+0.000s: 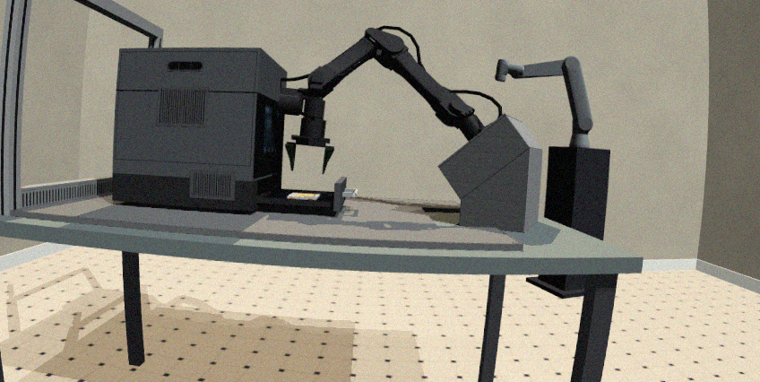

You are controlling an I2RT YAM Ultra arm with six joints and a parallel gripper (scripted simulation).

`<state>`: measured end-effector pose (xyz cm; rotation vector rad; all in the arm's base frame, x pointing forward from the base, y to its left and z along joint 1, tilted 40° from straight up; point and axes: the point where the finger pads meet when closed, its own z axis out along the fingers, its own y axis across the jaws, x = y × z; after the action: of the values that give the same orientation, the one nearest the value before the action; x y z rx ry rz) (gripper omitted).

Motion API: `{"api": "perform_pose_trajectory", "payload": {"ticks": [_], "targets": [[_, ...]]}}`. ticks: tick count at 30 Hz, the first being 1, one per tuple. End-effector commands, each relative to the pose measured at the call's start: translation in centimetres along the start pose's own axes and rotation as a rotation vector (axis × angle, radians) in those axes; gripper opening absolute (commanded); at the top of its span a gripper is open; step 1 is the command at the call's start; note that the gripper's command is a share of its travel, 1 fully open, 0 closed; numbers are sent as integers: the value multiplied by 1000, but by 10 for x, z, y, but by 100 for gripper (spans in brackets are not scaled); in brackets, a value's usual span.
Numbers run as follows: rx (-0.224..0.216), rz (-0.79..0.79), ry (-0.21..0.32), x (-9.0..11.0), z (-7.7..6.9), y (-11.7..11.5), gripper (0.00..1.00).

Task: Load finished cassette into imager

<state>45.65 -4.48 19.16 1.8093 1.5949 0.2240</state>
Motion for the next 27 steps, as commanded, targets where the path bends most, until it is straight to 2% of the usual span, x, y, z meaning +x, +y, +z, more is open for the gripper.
{"api": "perform_pose_trajectory", "payload": {"ticks": [1, 11, 12, 16, 25, 26, 27], "targets": [[-62, 12, 2, 0, -30, 19, 91], [-62, 9, 2, 0, -30, 19, 91], [-39, 4, 5, -6, -11, 2, 100], [-46, -10, 2, 0, -17, -2, 100], [-46, 4, 1, 0, -22, -10, 100], [-66, 13, 2, -2, -27, -2, 100], [-46, 4, 1, -1, -23, -12, 100]]}}
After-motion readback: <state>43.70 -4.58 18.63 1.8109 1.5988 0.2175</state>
